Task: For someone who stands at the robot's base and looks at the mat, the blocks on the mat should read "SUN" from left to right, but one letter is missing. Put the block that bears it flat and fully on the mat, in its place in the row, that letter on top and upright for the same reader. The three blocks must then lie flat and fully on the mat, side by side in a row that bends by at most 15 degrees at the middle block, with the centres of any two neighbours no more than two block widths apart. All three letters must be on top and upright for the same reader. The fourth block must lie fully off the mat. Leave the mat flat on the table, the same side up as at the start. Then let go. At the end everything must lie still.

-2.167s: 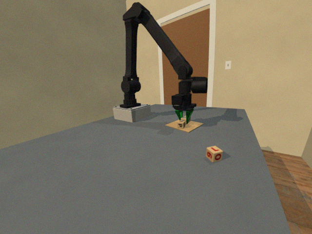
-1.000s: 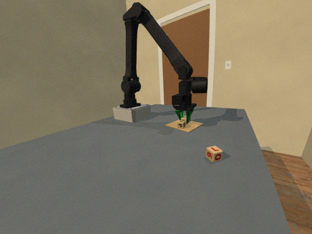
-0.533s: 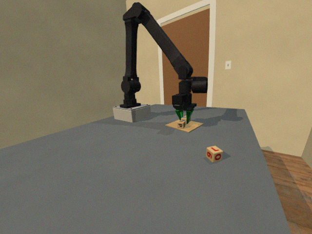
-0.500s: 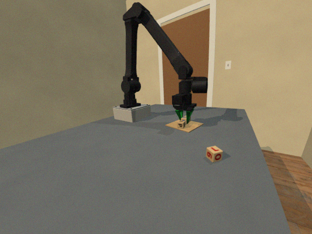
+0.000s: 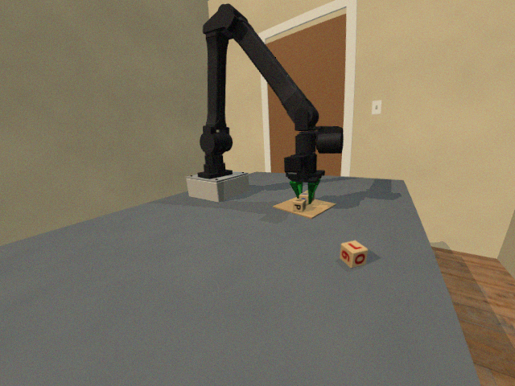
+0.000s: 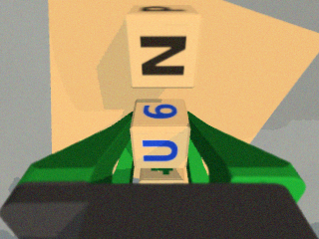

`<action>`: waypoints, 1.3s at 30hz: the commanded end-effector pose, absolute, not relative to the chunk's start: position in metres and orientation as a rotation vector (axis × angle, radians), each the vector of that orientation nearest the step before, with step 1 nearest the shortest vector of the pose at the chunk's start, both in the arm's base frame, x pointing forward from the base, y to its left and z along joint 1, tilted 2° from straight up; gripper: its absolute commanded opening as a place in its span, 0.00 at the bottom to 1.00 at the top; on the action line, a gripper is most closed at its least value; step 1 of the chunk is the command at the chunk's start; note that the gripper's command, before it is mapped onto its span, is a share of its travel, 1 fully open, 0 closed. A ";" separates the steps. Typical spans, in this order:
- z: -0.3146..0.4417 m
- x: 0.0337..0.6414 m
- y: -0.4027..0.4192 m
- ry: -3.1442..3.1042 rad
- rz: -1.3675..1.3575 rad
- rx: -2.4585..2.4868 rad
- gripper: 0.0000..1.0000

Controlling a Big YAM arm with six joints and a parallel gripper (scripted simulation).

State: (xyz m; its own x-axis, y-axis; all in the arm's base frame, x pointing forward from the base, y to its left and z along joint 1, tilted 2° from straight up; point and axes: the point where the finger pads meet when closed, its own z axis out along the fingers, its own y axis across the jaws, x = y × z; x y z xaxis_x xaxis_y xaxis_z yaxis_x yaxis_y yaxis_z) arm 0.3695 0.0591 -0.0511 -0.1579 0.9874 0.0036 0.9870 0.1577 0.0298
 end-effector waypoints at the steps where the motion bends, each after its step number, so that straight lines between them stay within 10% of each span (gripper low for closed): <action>1: -0.046 0.385 0.066 2.361 0.074 2.007 0.26; 39: -0.045 0.380 0.065 2.358 0.077 2.008 0.26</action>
State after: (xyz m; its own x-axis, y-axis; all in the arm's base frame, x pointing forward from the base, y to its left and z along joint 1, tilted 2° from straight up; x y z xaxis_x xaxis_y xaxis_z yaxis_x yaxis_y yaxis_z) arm 0.3687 0.0589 -0.0515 -0.1579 0.9874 0.0036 0.9871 0.1578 0.0284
